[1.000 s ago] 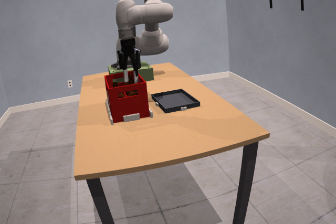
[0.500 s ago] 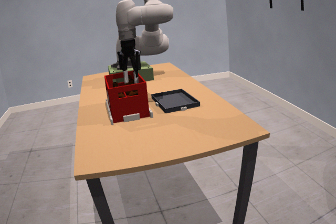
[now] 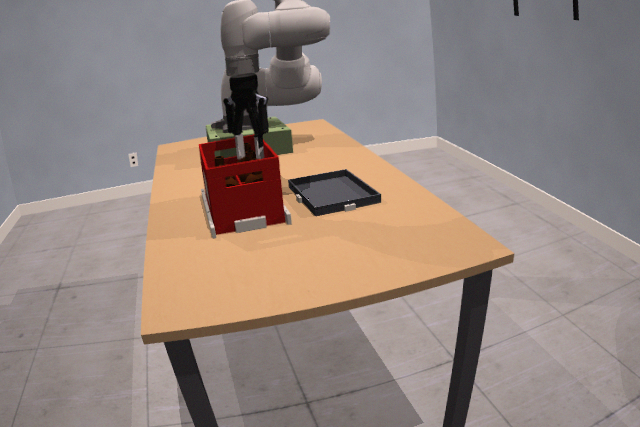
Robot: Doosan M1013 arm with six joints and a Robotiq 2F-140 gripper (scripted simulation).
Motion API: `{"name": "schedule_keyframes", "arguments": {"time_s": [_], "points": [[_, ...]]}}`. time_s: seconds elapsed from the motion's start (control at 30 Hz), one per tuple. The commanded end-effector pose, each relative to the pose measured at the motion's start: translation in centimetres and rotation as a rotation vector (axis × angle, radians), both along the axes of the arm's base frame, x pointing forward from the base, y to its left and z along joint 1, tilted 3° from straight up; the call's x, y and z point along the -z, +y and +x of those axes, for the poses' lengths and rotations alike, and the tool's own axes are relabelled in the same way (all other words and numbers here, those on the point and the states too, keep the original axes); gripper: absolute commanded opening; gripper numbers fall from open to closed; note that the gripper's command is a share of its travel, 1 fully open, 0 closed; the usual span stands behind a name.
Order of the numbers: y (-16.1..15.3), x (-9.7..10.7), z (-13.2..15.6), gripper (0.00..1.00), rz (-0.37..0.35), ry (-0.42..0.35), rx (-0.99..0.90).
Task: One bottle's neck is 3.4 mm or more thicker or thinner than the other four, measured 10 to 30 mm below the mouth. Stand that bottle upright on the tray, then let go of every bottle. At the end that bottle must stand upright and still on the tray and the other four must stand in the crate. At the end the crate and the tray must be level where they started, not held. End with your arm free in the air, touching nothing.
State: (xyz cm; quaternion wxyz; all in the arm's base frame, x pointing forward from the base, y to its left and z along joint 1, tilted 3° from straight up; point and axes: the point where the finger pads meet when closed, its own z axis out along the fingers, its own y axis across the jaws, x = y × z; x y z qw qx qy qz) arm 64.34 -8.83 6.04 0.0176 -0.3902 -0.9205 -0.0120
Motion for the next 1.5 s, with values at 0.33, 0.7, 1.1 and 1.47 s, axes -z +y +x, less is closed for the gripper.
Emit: {"name": "schedule_keyframes", "arguments": {"time_s": [0.33, 0.7, 1.1, 1.47], "points": [[0.42, 0.31, -0.03, 0.38, 0.004, 0.001, 0.003], [0.42, 0.31, -0.03, 0.38, 0.004, 0.001, 0.003], [0.42, 0.31, -0.03, 0.38, 0.004, 0.001, 0.003], [0.42, 0.31, -0.03, 0.00, 0.004, 0.001, 0.003]]}}
